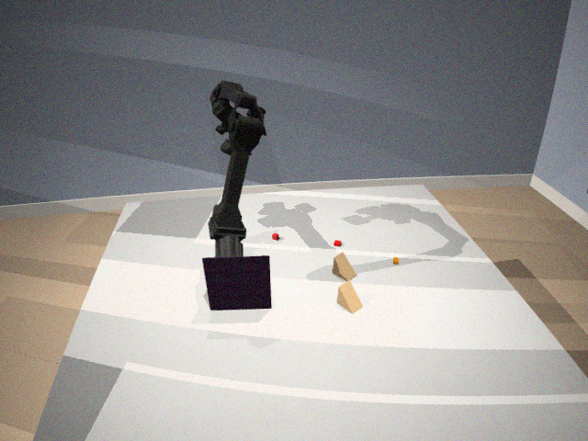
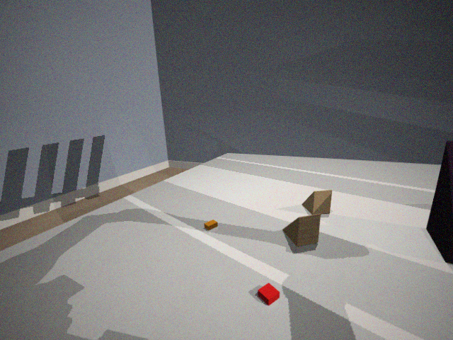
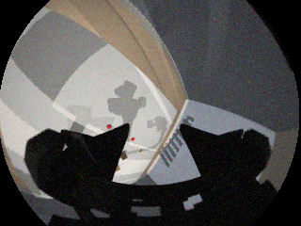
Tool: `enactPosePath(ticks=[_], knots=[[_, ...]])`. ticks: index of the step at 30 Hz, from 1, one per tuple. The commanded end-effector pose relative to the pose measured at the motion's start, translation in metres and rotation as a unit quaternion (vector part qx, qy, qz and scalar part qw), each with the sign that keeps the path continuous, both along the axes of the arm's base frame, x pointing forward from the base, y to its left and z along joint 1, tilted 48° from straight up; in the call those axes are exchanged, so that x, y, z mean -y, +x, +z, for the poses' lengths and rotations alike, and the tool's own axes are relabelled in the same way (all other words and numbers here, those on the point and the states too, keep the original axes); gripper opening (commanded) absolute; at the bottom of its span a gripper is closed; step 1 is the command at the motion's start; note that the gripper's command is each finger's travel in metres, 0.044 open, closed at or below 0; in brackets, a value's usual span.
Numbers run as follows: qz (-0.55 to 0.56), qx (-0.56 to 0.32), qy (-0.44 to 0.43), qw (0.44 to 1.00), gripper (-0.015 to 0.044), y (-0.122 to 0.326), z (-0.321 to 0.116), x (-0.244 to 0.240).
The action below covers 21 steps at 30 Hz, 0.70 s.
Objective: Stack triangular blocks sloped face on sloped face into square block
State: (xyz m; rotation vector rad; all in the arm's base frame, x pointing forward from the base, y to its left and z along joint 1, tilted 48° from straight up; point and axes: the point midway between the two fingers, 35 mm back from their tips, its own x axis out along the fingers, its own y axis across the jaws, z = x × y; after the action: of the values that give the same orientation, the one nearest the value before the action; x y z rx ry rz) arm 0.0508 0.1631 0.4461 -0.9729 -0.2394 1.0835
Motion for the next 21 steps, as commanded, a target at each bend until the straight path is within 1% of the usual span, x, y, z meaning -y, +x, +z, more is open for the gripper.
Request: enactPosePath(ticks=[1, 2, 7, 11, 16, 21], knots=[[-0.001, -0.001, 0.000, 1.000, 0.0426, 0.000, 0.000, 0.000], [-0.005, -0.005, 0.000, 1.000, 0.0440, 0.000, -0.001, -0.002], [-0.048, -0.052, -0.006, 0.997, 0.0440, 0.004, -0.015, -0.019], [-0.091, -0.106, -0.040, 0.989, 0.0440, 0.011, -0.042, -0.046], [-0.169, -0.197, -0.079, 0.963, 0.0440, 0.040, -0.086, -0.077], [-0.256, -0.304, -0.094, 0.913, 0.0440, 0.083, -0.133, -0.091]])
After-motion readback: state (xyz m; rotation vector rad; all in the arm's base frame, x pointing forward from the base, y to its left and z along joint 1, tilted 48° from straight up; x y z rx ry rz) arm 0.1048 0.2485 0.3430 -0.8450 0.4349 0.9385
